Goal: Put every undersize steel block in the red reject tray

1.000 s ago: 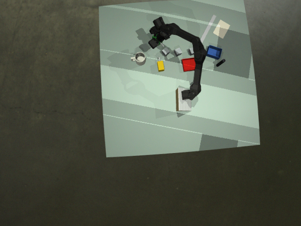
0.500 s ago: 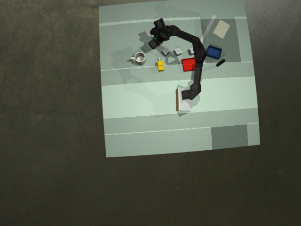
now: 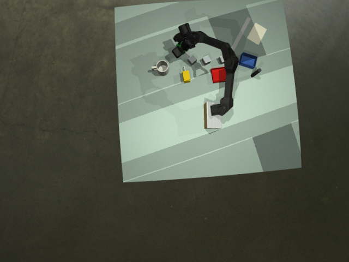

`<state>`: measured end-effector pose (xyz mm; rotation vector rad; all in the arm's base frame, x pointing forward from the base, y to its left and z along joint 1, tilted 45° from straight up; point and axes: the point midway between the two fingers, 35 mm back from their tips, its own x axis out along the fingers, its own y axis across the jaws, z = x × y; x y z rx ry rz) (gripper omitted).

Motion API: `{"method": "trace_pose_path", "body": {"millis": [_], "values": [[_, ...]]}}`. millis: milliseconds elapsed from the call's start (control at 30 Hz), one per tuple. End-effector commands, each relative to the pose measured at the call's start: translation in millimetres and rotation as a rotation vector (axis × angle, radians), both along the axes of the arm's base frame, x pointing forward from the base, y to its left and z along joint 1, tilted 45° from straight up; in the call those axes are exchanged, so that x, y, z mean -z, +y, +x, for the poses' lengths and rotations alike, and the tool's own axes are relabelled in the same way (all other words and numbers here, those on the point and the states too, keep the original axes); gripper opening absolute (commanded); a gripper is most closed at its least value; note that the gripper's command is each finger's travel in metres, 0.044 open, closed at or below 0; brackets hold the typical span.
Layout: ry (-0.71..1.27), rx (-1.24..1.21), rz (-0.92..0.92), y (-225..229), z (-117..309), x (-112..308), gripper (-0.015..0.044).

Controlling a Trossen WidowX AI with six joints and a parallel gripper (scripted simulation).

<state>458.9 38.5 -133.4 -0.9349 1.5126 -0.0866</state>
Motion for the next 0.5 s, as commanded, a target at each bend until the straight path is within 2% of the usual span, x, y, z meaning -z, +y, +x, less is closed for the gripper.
{"method": "trace_pose_path", "body": {"millis": [0, 467], "values": [[-0.001, -0.009, -0.004, -1.1, 1.2, 4.0, 0.0], [-0.004, -0.011, -0.002, -5.4, -2.6, 5.0, 0.0]]}}
